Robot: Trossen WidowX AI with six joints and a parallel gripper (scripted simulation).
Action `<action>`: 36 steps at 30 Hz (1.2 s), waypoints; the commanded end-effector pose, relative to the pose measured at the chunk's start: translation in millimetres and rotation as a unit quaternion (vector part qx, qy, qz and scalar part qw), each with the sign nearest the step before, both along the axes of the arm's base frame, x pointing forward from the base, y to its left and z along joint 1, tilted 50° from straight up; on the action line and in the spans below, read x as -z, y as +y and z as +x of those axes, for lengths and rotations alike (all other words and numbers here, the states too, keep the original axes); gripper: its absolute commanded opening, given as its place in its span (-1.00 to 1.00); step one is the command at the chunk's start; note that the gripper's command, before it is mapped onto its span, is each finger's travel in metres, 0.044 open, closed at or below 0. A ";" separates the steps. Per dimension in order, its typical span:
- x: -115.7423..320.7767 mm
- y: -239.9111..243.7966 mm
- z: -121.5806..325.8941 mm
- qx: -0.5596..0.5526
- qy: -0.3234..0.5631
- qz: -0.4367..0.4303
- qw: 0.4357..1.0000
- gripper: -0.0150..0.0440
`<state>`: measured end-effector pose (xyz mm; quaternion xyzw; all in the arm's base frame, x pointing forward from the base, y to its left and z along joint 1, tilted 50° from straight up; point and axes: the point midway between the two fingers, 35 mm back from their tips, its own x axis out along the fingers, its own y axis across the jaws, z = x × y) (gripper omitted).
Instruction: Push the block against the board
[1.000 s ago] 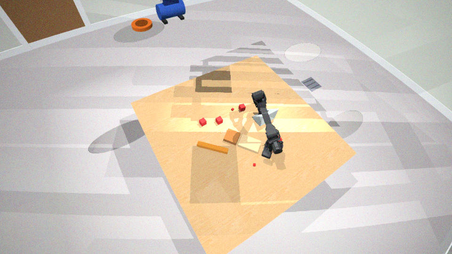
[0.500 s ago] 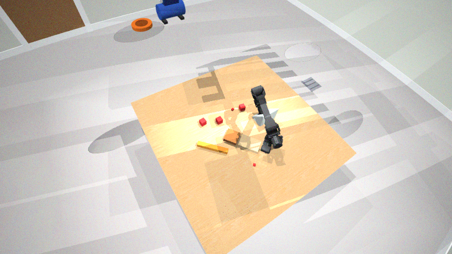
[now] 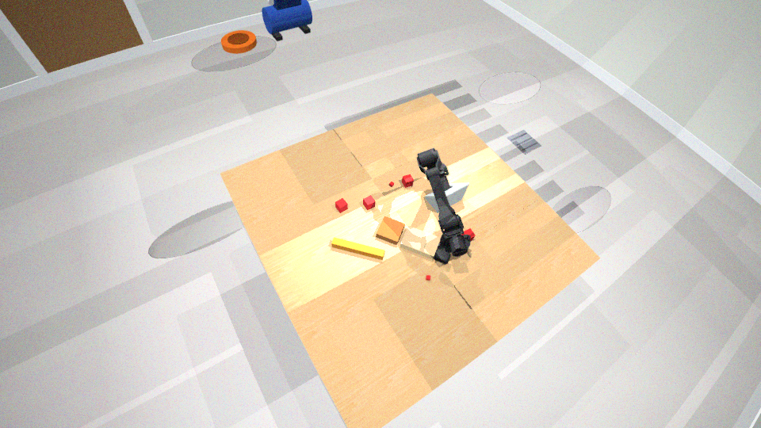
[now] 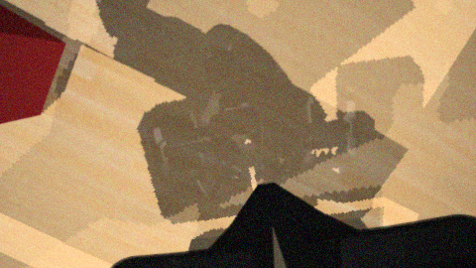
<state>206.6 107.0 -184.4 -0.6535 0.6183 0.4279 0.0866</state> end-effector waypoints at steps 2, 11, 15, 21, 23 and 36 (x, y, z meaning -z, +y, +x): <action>-1.8 -2.5 1.9 -0.003 0.000 -0.001 1.000 -0.49; -6.1 -6.5 5.8 -0.003 0.000 -0.001 1.000 -0.49; -8.0 -8.4 7.4 -0.003 0.000 -0.001 1.000 -0.49; -10.9 -11.1 9.9 -0.003 0.000 -0.001 1.000 -0.49; -11.9 -12.1 10.7 -0.003 0.000 -0.001 1.000 -0.49; -18.1 -18.3 15.8 -0.003 0.000 -0.001 1.000 -0.49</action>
